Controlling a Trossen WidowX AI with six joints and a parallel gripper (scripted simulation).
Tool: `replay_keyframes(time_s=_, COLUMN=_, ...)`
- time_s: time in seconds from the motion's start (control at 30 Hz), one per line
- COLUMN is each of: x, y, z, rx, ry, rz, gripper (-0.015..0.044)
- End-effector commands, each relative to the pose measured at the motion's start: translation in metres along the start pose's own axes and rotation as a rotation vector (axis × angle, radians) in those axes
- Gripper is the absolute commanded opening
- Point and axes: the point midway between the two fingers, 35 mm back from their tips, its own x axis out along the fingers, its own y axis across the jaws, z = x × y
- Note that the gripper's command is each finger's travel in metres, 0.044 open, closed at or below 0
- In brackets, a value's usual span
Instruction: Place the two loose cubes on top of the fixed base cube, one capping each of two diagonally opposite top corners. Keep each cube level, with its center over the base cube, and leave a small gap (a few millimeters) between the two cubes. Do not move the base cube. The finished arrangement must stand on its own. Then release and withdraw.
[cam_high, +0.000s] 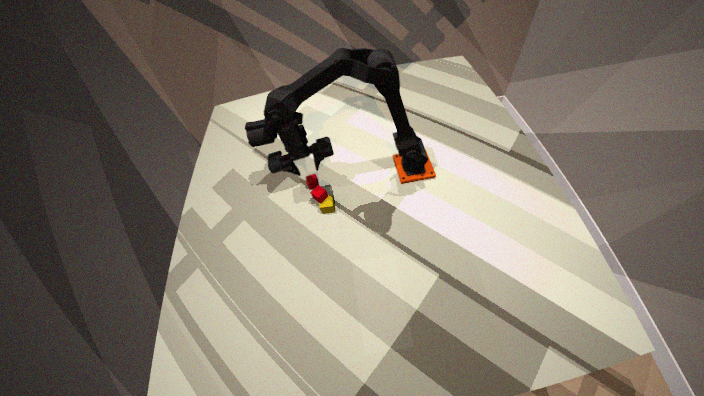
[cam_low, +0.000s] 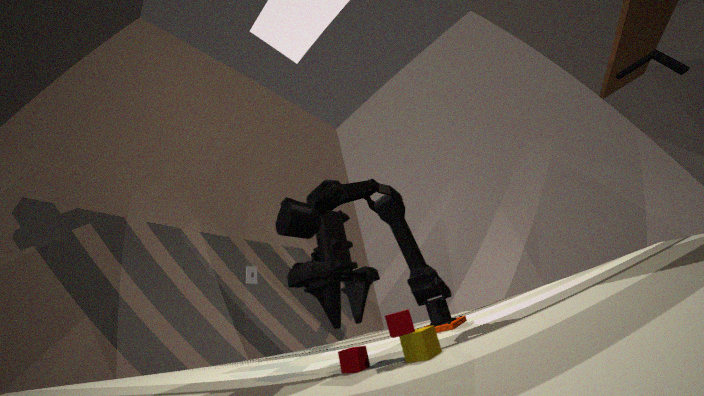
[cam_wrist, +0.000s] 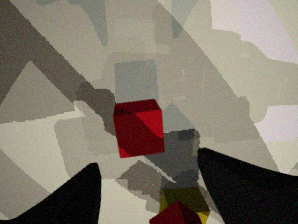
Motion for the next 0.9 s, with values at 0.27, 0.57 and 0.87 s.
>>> replay_keyframes(time_s=0.27, x=0.022, y=0.001, z=0.001, rx=0.004, ry=-0.004, rz=0.012, gripper=0.0265)
replay_keyframes(time_s=0.57, x=0.036, y=0.002, z=0.001, rx=0.004, ry=-0.004, rz=0.012, gripper=0.0265)
replay_keyframes(time_s=0.87, x=0.051, y=0.001, z=0.001, rx=0.004, ry=-0.004, rz=0.012, gripper=0.0265)
